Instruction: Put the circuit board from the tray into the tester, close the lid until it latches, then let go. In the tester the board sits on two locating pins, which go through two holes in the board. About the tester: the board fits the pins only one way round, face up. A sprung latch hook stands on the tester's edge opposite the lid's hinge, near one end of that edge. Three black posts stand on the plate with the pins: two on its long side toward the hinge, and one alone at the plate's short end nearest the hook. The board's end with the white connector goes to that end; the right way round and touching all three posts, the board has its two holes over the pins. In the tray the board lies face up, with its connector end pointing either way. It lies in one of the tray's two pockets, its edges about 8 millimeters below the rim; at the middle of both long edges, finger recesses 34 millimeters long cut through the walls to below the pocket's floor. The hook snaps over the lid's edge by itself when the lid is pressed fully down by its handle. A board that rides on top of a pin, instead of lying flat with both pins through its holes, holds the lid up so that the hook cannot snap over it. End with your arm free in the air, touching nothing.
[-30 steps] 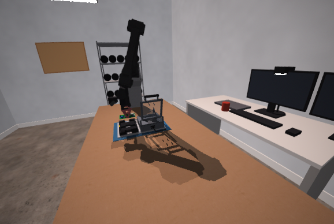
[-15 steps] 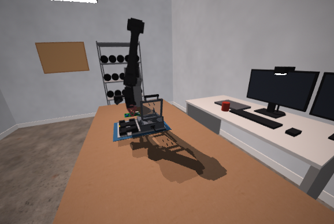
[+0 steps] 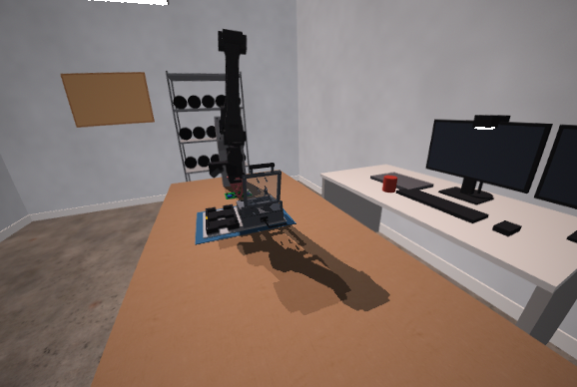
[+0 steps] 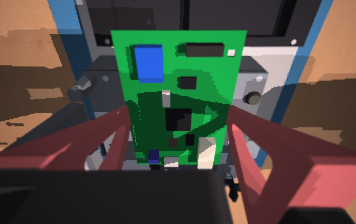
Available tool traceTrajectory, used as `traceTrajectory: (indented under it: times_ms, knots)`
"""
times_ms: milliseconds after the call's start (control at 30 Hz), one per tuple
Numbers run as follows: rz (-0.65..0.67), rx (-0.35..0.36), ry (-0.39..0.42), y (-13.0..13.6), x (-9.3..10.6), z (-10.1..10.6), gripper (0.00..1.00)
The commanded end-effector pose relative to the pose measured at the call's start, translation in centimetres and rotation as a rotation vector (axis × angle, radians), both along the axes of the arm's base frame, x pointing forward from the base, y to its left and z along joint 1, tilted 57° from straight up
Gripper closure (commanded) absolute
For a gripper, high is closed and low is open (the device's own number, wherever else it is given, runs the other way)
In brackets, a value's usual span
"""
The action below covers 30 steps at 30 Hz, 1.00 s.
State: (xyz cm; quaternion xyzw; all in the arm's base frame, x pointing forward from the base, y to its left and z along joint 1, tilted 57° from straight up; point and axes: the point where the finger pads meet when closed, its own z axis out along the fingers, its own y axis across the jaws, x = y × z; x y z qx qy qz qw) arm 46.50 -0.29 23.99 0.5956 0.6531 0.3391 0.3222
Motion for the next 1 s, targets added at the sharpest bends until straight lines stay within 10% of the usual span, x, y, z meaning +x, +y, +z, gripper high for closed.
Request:
traceTrajectory:
  times_ms: [0,967]
  knots:
    - [0.0,0.026,-0.05,1.6,-0.7,1.8,0.28]
    - [0.001,0.033,-0.048,7.4,-2.6,0.7,0.28]
